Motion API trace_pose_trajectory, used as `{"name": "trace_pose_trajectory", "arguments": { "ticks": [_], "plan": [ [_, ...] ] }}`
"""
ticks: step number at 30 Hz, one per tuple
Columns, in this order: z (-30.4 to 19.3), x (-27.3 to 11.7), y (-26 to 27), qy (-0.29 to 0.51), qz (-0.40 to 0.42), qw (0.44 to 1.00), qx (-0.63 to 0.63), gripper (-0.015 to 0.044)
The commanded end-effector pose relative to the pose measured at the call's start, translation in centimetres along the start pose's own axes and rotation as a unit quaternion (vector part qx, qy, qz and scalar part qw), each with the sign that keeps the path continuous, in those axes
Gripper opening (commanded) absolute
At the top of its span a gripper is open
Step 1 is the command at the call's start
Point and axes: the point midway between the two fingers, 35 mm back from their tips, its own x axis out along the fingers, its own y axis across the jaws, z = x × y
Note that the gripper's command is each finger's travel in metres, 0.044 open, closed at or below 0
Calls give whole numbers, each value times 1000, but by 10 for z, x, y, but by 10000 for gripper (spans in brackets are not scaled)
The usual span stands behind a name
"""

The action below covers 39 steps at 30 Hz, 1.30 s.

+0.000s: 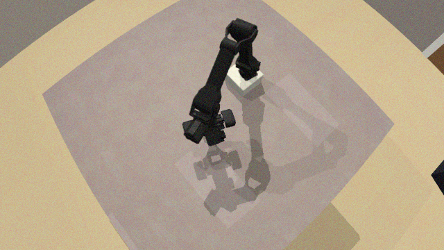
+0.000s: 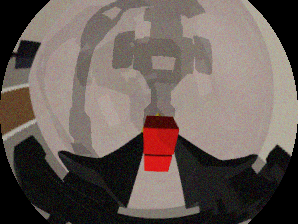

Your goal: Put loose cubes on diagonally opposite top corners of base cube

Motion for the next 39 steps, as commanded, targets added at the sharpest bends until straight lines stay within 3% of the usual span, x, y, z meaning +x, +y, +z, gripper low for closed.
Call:
{"name": "trace_pose_trajectory", "arguments": {
  "ticks": [1, 10, 14, 39],
  "plan": [
    [-1, 1, 0, 3, -1, 1000, -1, 105],
    [-1, 1, 0, 3, -1, 1000, -1, 105],
    [-1, 1, 0, 3, -1, 1000, -1, 205],
    [0, -28, 0, 0, 0, 1000, 0, 205]
  ]
}}
